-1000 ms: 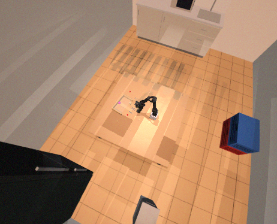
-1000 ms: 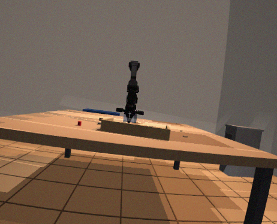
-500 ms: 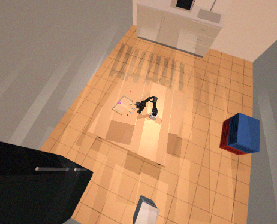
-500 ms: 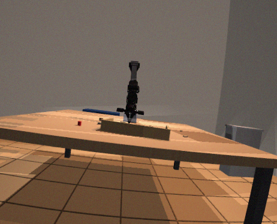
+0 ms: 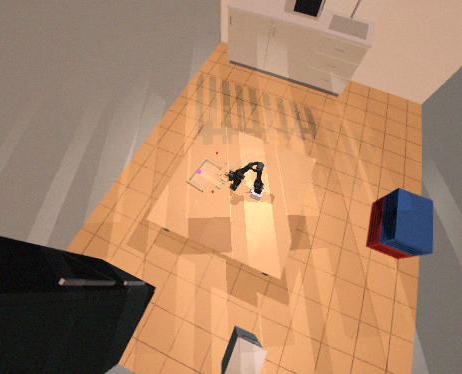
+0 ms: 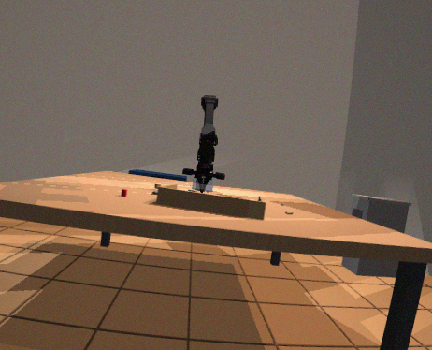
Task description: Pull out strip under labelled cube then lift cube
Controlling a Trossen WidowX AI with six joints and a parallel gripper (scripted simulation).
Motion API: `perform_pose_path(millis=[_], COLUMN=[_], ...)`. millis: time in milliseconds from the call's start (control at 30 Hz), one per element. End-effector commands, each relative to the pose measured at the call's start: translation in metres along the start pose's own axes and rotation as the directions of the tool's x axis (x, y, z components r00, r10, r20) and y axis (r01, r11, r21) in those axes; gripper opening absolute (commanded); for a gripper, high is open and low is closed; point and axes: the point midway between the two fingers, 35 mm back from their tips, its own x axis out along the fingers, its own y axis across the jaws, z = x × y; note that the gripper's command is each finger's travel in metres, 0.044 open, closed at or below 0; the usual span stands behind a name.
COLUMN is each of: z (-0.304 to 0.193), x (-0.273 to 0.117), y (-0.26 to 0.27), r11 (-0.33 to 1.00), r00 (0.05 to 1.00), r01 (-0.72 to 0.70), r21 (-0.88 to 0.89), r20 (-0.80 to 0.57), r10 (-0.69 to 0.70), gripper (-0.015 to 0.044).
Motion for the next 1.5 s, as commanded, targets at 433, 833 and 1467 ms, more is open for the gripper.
perform_pose_path(millis=[433, 833, 1467], z=[-0.027, -0.027, -0.01], x=[0.005, 0.005, -0.042], y=[-0.001, -0.001, 0.001], r11=[1.0, 1.0, 1.0], r00=[0.999, 0.999, 0.999], r01=[0.003, 0.003, 0.002], r21=[-0.002, -0.002, -0.002], r20=[-0.041, -0.041, -0.039], r10=[-0.003, -0.003, -0.002], gripper=[0.0, 0.0, 0.0])
